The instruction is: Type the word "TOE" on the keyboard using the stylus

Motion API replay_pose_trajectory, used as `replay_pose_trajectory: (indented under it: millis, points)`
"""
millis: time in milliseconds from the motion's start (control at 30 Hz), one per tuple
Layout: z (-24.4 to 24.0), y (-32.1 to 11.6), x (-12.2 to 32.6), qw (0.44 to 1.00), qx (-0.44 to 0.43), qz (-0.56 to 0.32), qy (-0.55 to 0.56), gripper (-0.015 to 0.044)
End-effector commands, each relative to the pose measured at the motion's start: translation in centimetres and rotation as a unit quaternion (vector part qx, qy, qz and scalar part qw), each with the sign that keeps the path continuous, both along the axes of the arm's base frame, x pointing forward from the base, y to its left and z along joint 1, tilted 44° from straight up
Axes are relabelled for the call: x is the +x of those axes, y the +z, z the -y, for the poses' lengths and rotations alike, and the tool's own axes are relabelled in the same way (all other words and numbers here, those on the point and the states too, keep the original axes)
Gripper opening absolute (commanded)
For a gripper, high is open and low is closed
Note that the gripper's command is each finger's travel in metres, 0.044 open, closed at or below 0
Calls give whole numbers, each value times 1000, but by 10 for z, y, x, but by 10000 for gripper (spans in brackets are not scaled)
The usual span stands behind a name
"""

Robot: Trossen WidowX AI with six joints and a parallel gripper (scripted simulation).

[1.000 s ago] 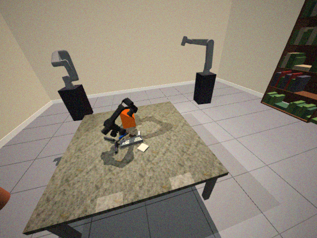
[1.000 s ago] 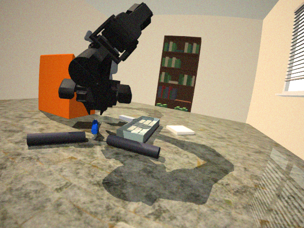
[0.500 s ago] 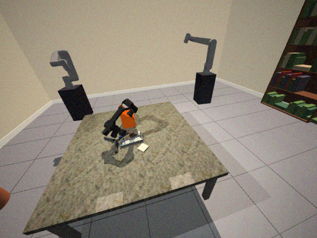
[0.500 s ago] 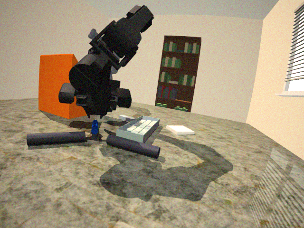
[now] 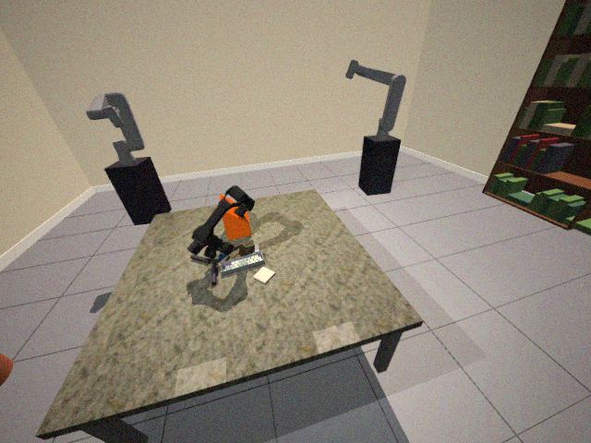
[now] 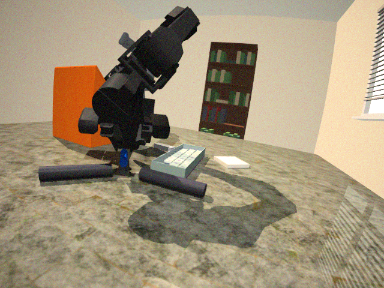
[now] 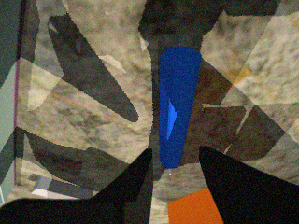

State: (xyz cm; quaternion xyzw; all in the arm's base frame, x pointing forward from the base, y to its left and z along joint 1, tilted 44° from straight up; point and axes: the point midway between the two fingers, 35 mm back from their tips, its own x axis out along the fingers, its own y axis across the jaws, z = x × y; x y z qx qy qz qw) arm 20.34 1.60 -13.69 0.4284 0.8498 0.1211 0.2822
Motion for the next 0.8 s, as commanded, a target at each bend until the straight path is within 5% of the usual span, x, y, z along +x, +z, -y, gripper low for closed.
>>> replay_pose_trajectory:
  millis: [0,533,767]
  points:
    - [-3,-3,0,1000,1,-1,-2,150]
    - [-10,-9,-1,1000,1,-1,-2,150]
    - [-8,-8,-2,1000,0,-1,1,5]
